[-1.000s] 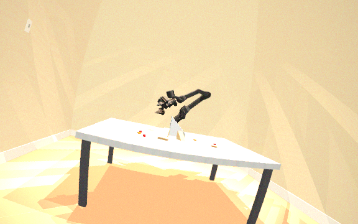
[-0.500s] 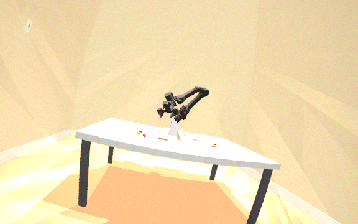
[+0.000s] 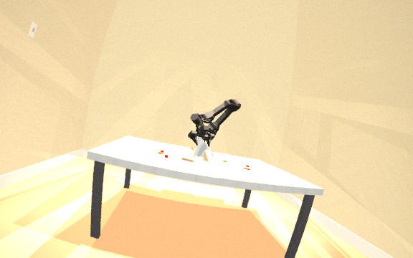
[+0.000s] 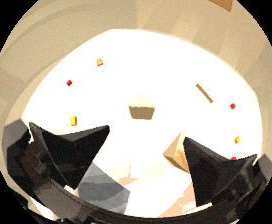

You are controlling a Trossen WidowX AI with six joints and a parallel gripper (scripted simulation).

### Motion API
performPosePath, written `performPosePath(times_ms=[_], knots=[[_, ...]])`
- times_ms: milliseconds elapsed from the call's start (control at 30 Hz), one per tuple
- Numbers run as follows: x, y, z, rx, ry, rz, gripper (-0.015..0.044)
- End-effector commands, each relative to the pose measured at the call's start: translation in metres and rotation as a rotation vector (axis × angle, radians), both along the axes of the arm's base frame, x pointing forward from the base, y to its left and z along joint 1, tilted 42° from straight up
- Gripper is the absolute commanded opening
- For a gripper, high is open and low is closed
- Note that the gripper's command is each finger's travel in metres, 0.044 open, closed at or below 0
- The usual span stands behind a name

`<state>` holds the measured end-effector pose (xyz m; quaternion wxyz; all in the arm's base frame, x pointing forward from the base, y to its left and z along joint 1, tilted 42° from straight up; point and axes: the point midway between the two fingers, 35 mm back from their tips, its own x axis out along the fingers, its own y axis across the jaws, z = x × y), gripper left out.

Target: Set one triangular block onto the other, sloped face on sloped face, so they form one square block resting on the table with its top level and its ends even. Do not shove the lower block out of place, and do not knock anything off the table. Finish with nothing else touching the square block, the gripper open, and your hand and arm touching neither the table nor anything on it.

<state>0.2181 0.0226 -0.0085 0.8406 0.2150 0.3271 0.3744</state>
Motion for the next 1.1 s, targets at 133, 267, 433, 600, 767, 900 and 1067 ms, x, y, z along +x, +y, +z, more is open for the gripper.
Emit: performPosePath(times_ms=[133, 267, 433, 600, 767, 900, 1067], knots=[[0.001, 0.009, 0.004, 0.002, -0.077, 0.068, 0.0440], [0.002, 0.010, 0.002, -0.002, -0.074, 0.071, 0.0440], [0.006, 0.013, -0.004, -0.014, -0.065, 0.080, 0.0440], [0.010, 0.017, -0.010, -0.025, -0.057, 0.087, 0.0440], [0.014, 0.020, -0.016, -0.035, -0.051, 0.092, 0.0440], [0.017, 0.024, -0.019, -0.042, -0.047, 0.095, 0.0440], [0.022, 0.028, -0.024, -0.049, -0.043, 0.098, 0.0440]])
